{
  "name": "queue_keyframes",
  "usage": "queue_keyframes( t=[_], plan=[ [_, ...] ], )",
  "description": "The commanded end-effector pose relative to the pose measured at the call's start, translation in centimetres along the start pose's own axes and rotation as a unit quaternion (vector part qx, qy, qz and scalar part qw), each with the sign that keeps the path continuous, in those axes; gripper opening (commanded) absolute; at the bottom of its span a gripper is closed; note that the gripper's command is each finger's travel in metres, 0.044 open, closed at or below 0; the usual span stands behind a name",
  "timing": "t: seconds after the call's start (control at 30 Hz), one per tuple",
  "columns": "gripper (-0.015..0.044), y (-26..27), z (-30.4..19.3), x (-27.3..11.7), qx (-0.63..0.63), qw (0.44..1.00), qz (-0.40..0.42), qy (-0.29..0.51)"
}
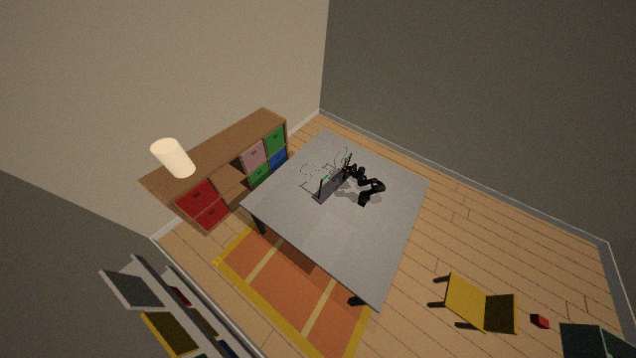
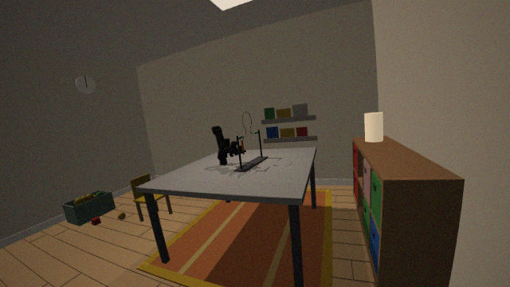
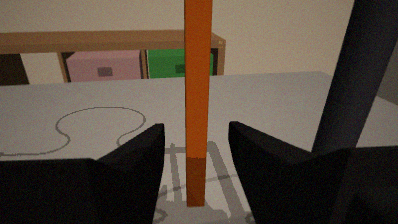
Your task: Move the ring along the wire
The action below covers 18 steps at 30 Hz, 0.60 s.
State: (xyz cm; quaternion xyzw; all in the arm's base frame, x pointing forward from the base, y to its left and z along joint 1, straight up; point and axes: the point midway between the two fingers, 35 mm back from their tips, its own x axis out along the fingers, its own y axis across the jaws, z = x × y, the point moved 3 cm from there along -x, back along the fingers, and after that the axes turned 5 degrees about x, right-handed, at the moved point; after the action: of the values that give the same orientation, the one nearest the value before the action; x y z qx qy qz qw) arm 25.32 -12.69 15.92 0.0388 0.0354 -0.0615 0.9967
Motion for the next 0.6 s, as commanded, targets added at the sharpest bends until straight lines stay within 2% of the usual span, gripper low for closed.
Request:
queue_keyframes(
  t=[0.0, 0.57],
  plan=[
    [0.016, 0.07, -0.08, 0.66, 0.003, 1.0, 0.0, 0.0],
    [0.016, 0.21, -0.24, 1.37, 0.003, 1.0, 0.0, -0.001]
  ],
)
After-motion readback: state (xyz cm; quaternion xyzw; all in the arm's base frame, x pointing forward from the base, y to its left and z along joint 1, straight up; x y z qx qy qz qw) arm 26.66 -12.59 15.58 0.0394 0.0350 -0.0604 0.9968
